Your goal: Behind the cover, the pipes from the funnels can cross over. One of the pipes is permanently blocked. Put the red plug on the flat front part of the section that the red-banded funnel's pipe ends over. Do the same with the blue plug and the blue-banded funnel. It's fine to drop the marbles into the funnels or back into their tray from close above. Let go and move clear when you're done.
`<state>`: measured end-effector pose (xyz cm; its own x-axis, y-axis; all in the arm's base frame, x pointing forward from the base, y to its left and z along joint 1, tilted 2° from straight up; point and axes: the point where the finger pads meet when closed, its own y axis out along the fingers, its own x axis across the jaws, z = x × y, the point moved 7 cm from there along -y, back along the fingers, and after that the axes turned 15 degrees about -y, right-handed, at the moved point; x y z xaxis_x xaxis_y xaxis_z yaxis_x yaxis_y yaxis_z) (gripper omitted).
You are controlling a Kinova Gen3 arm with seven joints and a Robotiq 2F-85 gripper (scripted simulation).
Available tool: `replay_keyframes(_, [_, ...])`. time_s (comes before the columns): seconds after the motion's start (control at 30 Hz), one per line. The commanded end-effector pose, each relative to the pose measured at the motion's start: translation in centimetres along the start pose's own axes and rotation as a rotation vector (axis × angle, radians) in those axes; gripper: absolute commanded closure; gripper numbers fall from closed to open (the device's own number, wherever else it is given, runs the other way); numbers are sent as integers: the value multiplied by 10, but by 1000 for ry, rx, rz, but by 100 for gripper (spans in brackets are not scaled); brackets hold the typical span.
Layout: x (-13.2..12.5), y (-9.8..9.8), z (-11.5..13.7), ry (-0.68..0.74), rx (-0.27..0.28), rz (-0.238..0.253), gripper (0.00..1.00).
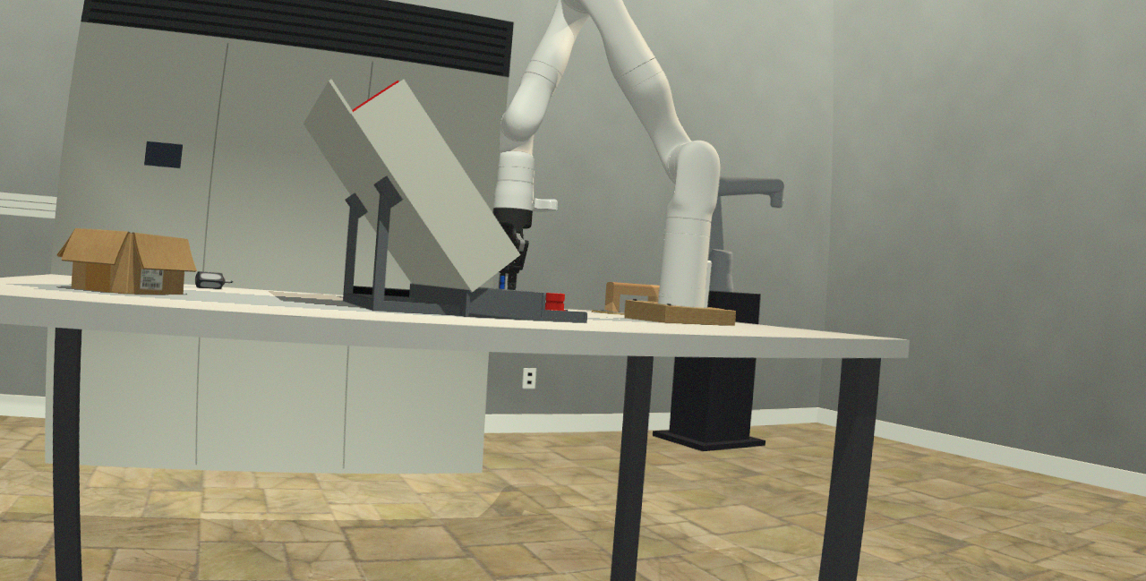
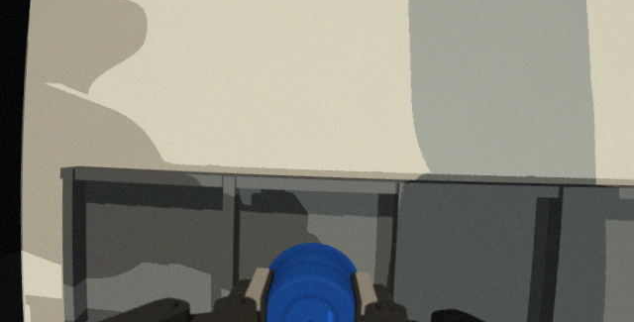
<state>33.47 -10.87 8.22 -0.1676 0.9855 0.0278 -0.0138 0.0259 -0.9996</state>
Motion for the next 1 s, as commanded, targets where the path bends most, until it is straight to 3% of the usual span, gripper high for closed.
replay_keyframes(0.0, [2, 6, 1, 0, 2, -1, 100])
replay_keyframes(0.47, [2, 6, 1, 0, 2, -1, 100])
replay_keyframes(0.5, [1, 23, 1, 0, 0, 0, 100])
replay_keyframes(0.97, [1, 23, 1, 0, 0, 0, 100])
